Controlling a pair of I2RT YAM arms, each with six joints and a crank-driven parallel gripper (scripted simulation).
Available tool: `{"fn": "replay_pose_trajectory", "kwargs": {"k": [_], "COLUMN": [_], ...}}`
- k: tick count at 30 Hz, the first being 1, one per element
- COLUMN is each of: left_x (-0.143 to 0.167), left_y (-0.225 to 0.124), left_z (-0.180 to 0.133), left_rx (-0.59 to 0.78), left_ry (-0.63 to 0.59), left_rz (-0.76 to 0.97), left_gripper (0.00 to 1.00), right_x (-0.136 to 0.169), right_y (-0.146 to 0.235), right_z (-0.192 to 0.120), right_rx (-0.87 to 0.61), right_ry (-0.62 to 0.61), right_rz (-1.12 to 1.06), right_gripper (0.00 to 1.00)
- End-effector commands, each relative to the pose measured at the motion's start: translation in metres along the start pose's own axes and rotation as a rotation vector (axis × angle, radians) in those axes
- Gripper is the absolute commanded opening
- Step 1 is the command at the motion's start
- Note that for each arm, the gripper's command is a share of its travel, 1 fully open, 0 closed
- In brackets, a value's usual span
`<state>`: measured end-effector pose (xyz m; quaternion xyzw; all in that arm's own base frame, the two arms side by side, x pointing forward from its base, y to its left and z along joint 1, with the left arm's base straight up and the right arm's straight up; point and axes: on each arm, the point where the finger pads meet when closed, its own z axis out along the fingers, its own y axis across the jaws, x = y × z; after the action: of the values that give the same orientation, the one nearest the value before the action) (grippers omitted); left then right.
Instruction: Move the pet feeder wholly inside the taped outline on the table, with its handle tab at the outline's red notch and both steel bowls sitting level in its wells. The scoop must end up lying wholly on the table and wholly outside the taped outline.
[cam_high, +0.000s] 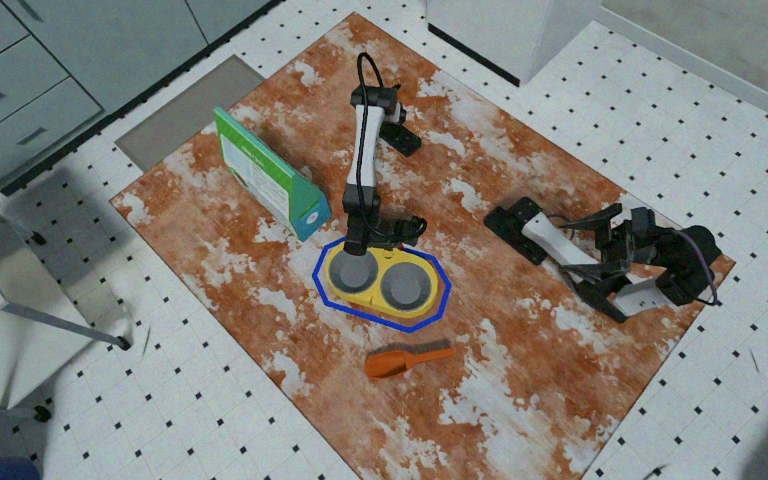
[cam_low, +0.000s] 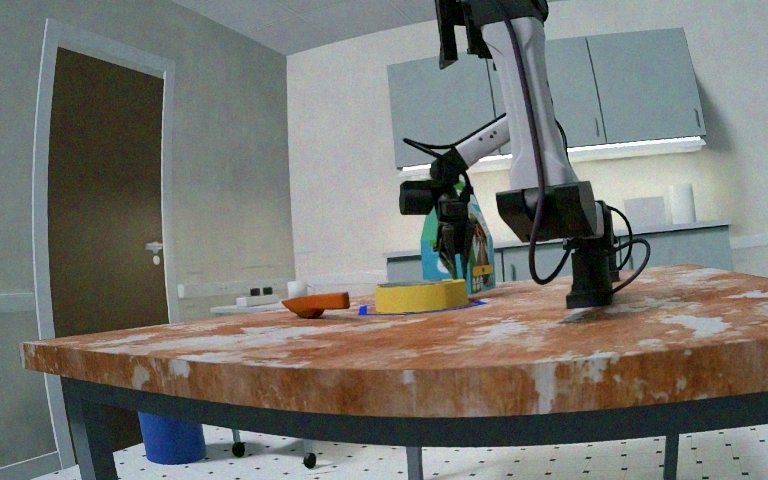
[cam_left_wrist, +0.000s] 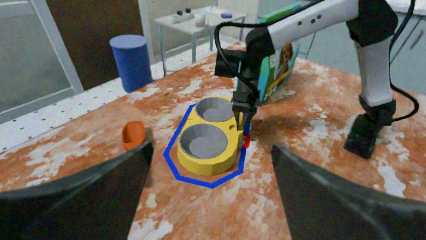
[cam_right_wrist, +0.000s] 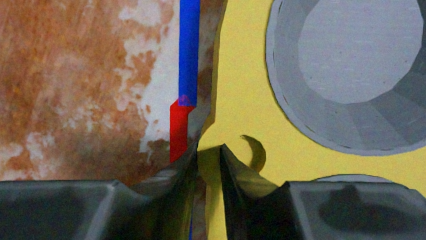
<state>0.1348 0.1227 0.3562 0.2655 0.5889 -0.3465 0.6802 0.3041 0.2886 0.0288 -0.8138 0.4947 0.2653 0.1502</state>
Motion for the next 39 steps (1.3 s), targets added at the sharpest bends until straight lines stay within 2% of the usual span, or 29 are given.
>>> {"fn": "replay_pose_trajectory", "kwargs": {"k": [1,11,13,22,29,31,34,39], "left_x": [0.0,0.0,0.0,0.0,0.0,0.0,0.0,0.0], "left_y": [-0.001,-0.001,-0.001,-0.001,-0.001,-0.001,-0.001,-0.001], "left_z": [0.004,0.004,0.004,0.004,0.004,0.004,0.004,0.004], "left_rx": [0.002,0.002,0.002,0.002,0.002,0.002,0.002,0.002], "left_ry": [0.015,0.015,0.015,0.015,0.015,0.015,0.015,0.015], "left_rz": [0.001,0.001,0.001,0.001,0.001,0.001,0.001,0.001], "left_gripper": [0.98,0.98,0.98,0.98,0.98,0.98,0.98,0.98], "right_x": [0.005,0.005,0.005,-0.015,-0.009,-0.009,-0.019,-0.022], "right_y": [0.011,0.011,0.011,0.003,-0.002,-0.001,-0.009,-0.022], "right_z": [0.008,0.008,0.008,-0.04,-0.046,-0.056,-0.076,-0.074], "right_rx": [-0.06,-0.06,-0.06,0.024,0.004,-0.001,0.066,0.172], "right_ry": [0.012,0.012,0.012,-0.001,-0.002,-0.003,-0.033,-0.097], "right_rz": [0.005,0.005,0.005,-0.046,-0.031,-0.027,-0.021,0.06], "right_gripper": [0.11,0.11,0.35,0.36,0.36,0.6,0.6,0.6]}}
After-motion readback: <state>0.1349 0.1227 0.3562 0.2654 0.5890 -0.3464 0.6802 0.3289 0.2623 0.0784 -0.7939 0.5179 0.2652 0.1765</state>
